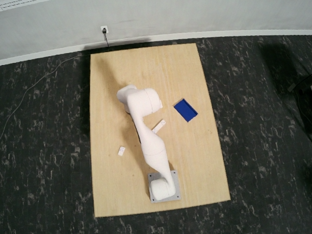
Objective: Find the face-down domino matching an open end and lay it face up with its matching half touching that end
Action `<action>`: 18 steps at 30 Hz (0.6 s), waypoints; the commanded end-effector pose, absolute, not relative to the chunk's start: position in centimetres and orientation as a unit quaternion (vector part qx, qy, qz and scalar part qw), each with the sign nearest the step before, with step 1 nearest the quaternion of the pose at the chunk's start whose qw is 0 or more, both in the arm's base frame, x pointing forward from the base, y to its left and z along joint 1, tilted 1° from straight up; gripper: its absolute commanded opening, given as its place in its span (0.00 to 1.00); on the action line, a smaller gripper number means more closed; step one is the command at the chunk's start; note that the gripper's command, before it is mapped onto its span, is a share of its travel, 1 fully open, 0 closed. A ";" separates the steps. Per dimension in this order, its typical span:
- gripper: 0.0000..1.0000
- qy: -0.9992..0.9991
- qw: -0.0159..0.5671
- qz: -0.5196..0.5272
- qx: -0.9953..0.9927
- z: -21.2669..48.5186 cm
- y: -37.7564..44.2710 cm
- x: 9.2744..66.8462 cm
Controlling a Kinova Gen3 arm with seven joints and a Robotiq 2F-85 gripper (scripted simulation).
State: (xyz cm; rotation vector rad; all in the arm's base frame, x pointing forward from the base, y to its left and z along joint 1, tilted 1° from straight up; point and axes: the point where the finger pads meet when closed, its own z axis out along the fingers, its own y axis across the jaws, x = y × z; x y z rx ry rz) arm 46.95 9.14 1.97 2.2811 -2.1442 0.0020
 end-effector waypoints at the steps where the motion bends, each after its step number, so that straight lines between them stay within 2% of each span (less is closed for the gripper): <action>1: 0.49 -0.685 0.005 0.001 0.729 2.1 9.1 47.0; 10: 0.49 -0.711 0.007 0.001 0.703 2.1 8.3 47.4; 18: 0.49 -0.819 0.013 0.002 0.573 2.2 4.4 49.2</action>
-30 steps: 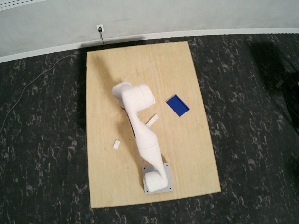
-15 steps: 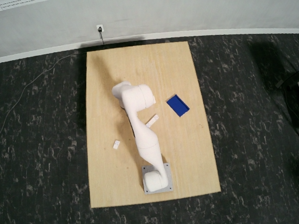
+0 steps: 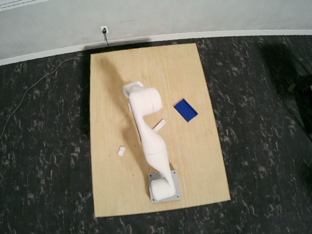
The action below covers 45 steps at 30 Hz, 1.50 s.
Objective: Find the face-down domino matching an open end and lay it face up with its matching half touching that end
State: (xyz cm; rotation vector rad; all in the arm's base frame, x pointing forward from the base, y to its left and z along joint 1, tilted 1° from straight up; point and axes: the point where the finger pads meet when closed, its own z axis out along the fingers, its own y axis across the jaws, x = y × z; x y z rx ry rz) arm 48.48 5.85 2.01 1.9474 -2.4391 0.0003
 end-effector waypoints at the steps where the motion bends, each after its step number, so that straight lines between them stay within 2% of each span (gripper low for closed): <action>1: 0.49 -0.819 0.013 0.002 0.573 2.2 4.4 49.2; 17: 0.49 -0.987 0.009 0.005 0.160 3.4 -6.3 53.3; 28: 0.49 -0.999 0.003 0.004 0.050 3.9 -9.0 54.3; 45: 0.49 -0.999 0.002 0.004 0.045 3.9 -9.1 54.3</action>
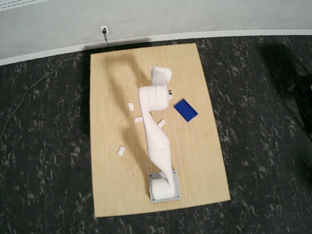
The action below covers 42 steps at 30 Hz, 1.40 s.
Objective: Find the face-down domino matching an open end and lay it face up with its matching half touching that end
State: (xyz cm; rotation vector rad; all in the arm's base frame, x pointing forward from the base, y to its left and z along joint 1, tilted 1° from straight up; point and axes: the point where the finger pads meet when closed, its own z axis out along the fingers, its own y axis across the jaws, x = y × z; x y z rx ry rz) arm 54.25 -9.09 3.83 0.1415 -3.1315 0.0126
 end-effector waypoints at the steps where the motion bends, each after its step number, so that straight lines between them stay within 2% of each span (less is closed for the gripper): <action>1: 0.49 -0.999 0.002 0.004 0.045 3.9 -9.1 54.3; 42: 0.49 -0.999 0.002 0.004 0.045 3.0 -9.1 54.3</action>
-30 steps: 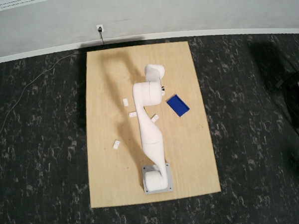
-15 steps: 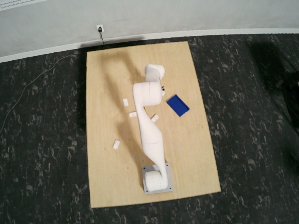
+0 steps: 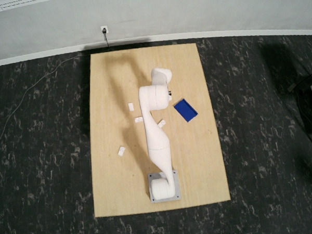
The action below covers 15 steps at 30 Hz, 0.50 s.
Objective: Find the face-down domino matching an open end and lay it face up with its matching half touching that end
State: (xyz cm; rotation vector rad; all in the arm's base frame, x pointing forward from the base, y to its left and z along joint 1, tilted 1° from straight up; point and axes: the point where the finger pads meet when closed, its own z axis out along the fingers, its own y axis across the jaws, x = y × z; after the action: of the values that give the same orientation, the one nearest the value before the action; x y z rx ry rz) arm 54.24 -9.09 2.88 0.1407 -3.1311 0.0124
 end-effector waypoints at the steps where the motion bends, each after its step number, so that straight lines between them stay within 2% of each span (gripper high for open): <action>1: 0.49 -0.999 0.002 0.004 0.045 2.8 -9.1 54.3; 15: 0.49 -0.999 0.002 0.004 0.045 0.0 -9.1 54.3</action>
State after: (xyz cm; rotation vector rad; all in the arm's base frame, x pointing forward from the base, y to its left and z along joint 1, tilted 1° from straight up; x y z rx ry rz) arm 54.25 -9.12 0.30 0.1406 -3.1310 0.0125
